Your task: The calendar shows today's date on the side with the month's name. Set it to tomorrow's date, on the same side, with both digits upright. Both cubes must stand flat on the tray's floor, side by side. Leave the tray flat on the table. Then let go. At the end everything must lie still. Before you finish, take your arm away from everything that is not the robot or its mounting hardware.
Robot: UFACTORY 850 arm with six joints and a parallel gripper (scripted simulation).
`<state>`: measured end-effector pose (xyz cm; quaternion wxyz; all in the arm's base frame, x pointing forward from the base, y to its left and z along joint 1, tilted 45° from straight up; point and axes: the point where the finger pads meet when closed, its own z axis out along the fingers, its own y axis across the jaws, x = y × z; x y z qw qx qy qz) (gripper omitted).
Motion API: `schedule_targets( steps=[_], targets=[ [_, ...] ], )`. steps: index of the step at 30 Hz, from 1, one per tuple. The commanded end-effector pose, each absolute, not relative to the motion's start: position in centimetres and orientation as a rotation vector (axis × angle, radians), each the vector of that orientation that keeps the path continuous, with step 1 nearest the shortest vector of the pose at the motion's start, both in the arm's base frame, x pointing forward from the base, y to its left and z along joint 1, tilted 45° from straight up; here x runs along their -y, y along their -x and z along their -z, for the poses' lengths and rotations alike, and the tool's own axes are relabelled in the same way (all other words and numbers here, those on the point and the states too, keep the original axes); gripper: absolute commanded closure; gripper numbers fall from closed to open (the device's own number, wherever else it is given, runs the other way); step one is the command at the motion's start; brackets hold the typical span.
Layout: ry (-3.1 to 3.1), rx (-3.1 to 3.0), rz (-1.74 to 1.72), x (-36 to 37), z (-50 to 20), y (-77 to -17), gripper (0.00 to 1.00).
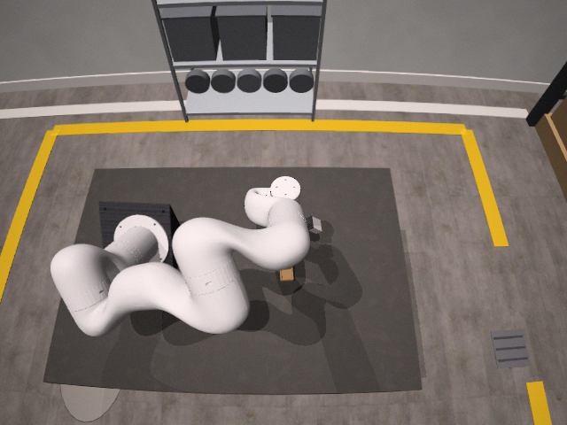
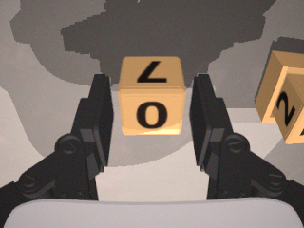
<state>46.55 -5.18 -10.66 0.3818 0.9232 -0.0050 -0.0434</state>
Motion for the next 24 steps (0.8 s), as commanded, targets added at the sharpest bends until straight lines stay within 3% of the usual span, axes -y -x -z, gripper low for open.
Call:
schedule_targets(
  steps=[1,24],
  targets=[
    [-2.356,0.013,0.109,4.7,10.2,-46.7,0.51],
    [-2.356,0.013,0.109,-0.9,4.6,-47.3,0.51]
  ],
)
